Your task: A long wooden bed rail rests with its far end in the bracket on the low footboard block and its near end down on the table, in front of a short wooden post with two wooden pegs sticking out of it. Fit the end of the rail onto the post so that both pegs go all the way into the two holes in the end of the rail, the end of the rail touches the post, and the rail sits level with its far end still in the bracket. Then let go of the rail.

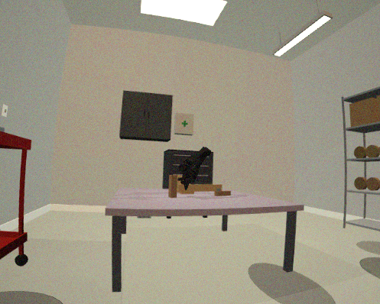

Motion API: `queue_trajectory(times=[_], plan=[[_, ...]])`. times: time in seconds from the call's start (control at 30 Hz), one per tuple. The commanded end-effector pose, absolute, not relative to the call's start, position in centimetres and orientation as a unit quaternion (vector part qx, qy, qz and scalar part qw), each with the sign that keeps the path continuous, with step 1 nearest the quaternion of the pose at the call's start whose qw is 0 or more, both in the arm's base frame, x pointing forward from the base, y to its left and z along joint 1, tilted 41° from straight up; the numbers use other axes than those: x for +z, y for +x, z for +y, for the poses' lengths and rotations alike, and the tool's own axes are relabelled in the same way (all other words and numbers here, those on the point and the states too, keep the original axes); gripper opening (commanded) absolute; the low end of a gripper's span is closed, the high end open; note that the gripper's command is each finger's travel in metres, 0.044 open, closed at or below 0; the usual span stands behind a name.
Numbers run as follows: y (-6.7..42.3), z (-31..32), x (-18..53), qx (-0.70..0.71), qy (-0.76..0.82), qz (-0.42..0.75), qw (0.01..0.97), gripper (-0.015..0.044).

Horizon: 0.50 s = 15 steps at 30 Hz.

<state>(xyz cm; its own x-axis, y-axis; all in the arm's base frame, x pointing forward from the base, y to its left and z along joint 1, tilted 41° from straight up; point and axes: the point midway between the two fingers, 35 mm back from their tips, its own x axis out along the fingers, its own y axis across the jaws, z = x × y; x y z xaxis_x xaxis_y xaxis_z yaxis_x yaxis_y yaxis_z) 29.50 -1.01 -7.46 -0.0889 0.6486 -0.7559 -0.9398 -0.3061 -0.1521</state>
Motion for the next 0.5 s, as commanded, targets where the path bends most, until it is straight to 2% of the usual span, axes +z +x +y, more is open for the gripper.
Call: queue_trajectory(times=[0.0,0.47], plan=[[29.72,-1.30,-7.47,0.711,-0.383,0.190,0.558,0.0000],[29.87,-1.57,-7.79,0.711,-0.383,0.190,0.558,0.0000]])
